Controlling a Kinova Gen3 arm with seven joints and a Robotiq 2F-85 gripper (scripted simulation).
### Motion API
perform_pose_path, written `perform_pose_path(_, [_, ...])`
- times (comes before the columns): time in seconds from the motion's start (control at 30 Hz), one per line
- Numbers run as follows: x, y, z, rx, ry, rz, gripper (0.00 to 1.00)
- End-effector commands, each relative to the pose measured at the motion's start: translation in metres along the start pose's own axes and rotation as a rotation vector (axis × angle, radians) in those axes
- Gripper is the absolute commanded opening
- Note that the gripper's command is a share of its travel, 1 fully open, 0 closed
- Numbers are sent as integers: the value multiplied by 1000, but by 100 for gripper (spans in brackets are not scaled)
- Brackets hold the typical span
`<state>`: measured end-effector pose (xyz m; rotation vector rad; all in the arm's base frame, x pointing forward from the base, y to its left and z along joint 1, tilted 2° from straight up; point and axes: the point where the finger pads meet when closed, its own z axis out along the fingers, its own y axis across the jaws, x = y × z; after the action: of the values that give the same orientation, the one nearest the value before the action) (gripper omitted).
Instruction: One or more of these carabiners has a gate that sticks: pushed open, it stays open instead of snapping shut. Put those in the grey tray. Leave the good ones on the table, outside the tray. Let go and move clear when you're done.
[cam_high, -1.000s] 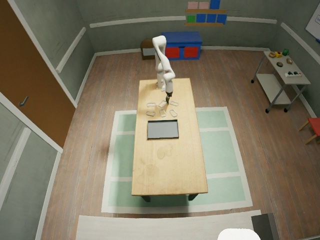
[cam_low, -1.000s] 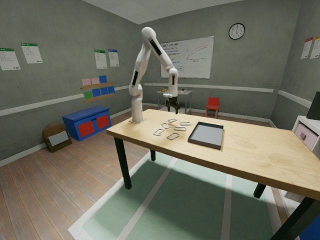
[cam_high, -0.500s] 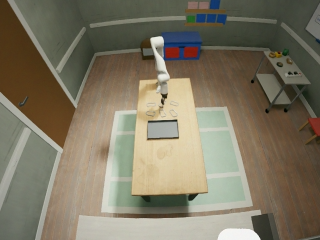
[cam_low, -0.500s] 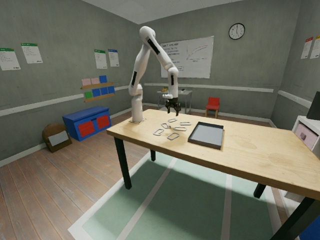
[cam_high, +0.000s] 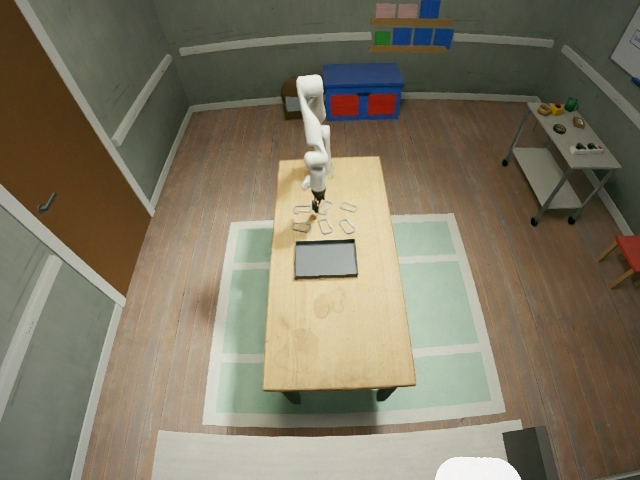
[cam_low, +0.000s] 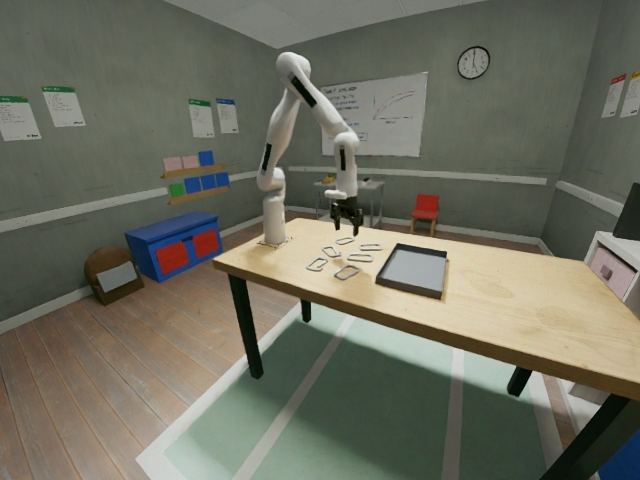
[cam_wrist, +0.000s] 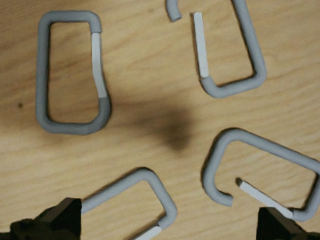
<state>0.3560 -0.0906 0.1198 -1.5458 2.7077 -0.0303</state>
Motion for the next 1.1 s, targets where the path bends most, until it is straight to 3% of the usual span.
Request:
perform_pose_path(0.0, [4,-3,1,-2,0,14,100])
perform_pose_path(0.1, [4,-3,1,-2,0,14,100])
perform_pose_path(0.13, [45,-43,-3,-1,-1,-1,100])
perform_pose_path(0.67, [45,-43,-3,-1,-1,-1,100])
perform_pose_path(0.7, [82,-79,-5,2,-1,-6,100])
perform_pose_path(1.07, [82,-79,-5,2,-1,-6,100])
